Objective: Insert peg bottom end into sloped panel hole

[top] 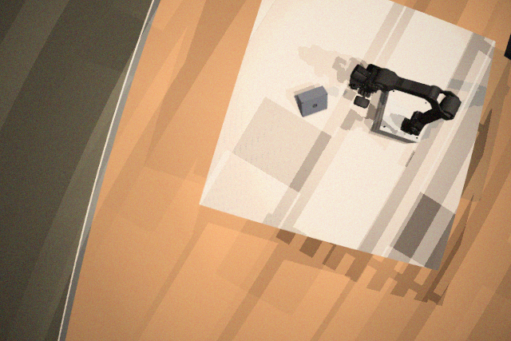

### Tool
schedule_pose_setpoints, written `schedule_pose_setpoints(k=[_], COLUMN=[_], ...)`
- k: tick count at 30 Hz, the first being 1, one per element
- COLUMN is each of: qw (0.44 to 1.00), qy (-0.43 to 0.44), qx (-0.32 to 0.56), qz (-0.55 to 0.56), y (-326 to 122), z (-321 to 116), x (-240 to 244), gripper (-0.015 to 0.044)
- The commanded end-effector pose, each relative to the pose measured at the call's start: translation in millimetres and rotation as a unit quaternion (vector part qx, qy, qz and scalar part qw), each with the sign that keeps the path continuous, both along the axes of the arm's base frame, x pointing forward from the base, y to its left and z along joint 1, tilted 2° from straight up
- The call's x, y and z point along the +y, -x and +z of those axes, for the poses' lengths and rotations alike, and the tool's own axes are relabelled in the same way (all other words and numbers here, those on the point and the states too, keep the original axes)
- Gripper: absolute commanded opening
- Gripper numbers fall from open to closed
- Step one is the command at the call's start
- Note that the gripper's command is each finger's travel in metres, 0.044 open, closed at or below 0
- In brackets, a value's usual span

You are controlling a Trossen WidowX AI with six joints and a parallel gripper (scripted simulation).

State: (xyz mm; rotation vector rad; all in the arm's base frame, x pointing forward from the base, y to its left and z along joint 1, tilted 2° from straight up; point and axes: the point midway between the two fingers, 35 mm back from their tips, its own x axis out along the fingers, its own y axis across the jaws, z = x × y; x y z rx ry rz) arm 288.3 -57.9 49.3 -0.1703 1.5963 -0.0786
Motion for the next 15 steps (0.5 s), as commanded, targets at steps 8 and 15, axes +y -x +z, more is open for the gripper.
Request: schedule_pose_setpoints(k=[8, 15], qw=[0.999, 0.996], qy=[0.025, 0.04], qx=[0.007, 0.01], qz=[0.046, 0.074], y=[-10, -15], z=[-2, -2], x=[8, 14], gripper=[0.0, 0.0])
